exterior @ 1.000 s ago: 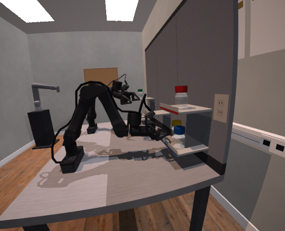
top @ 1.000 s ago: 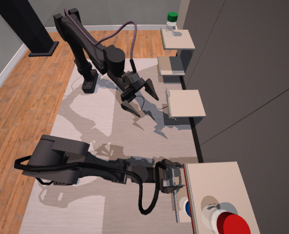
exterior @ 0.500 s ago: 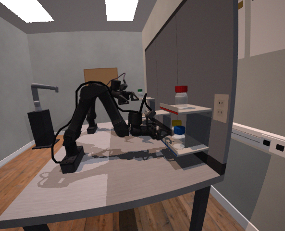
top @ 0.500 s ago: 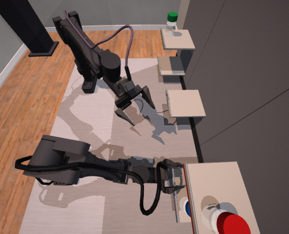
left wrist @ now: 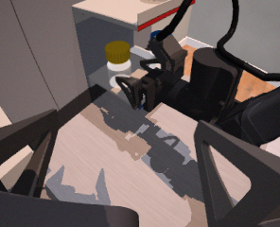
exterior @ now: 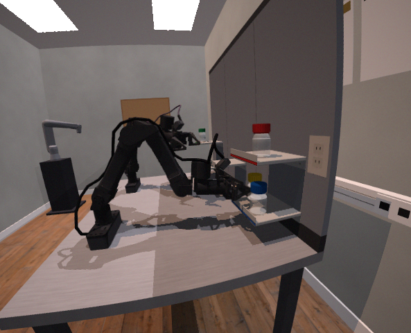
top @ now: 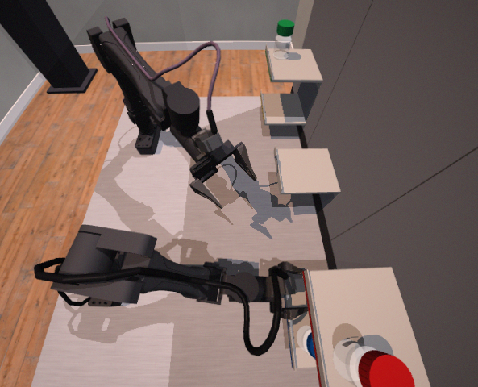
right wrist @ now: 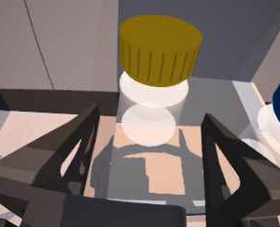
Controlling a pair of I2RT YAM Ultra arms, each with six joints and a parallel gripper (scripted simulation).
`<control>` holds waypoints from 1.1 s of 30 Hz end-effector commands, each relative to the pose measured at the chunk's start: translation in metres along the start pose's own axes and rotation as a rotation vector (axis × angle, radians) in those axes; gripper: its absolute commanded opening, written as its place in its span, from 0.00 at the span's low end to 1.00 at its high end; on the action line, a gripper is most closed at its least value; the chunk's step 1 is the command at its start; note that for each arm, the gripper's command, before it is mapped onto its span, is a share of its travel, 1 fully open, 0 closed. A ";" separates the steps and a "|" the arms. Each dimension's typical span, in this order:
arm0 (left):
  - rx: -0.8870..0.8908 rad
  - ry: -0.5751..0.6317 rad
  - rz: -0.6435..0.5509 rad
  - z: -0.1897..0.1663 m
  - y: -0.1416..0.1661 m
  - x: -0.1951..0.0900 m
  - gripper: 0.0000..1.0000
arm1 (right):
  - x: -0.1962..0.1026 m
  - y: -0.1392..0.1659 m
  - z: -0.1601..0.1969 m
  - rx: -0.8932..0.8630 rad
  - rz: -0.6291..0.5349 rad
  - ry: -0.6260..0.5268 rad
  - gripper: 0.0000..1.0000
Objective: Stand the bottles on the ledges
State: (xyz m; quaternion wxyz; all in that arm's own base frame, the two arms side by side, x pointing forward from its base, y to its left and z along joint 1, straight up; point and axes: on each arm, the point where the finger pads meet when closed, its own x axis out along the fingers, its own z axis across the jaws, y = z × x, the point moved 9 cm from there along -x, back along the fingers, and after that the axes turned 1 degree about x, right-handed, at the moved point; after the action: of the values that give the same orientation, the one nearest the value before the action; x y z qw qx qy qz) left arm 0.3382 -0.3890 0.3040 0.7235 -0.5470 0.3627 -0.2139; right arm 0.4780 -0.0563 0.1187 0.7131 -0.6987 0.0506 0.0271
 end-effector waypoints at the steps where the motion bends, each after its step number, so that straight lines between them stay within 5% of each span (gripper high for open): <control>1: -0.006 -0.013 -0.023 0.004 -0.013 -0.005 1.00 | 0.008 -0.006 0.003 -0.003 -0.011 0.002 0.81; 28: -0.006 -0.013 -0.023 0.004 -0.013 -0.005 1.00 | 0.033 -0.007 0.003 -0.002 -0.017 0.001 0.81; 29: -0.006 -0.013 -0.023 0.004 -0.013 -0.005 1.00 | 0.033 -0.007 0.003 -0.002 -0.017 0.001 0.72; 33: -0.006 -0.013 -0.023 0.004 -0.013 -0.005 1.00 | 0.031 -0.009 0.001 -0.003 -0.023 -0.001 0.68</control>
State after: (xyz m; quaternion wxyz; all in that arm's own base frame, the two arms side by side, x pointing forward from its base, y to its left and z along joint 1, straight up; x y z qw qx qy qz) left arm 0.3382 -0.3890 0.3040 0.7235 -0.5470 0.3628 -0.2139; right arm 0.5043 -0.0572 0.1141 0.7130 -0.6984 0.0536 0.0300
